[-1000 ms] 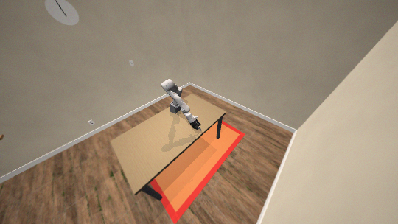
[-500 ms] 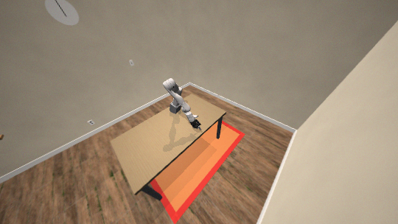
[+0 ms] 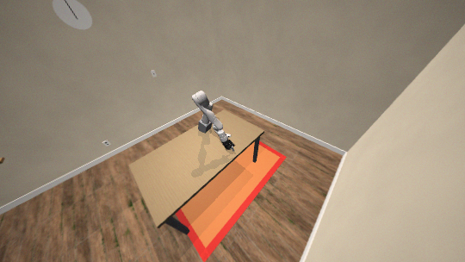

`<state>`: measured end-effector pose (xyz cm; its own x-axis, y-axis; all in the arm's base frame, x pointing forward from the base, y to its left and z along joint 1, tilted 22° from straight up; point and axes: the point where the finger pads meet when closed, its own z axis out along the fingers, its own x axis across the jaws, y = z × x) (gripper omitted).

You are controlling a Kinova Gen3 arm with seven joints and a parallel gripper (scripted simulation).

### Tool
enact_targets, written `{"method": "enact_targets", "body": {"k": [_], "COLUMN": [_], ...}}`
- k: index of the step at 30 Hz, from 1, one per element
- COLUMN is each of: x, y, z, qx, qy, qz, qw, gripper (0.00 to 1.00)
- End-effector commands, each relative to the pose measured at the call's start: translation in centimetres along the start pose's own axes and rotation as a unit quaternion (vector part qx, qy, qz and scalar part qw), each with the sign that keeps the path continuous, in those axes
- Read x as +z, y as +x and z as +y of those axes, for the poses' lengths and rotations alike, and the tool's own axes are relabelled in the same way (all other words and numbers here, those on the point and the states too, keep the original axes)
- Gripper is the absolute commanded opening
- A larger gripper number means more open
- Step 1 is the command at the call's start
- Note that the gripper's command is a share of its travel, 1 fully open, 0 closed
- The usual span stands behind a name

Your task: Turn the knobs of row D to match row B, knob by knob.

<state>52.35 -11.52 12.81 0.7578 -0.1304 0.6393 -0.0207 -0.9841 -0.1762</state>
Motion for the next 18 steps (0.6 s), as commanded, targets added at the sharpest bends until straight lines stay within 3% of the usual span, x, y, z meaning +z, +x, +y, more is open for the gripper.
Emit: {"method": "enact_targets", "body": {"k": [1,11,13,18], "x": [-0.1,-0.1,-0.2,-0.1], "y": [-0.9,-0.6,-1.9,-1.6], "z": [-0.6,-0.4,-1.0,-0.9], "qx": [0.009,0.009,0.019,0.019], "qy": [-0.002,-0.003,-0.005,-0.006], "qz": [-0.011,-0.009,-0.024,-0.021], "qw": [1.0,1.0,1.0,1.0], "gripper": [1.0,1.0,1.0,1.0]}}
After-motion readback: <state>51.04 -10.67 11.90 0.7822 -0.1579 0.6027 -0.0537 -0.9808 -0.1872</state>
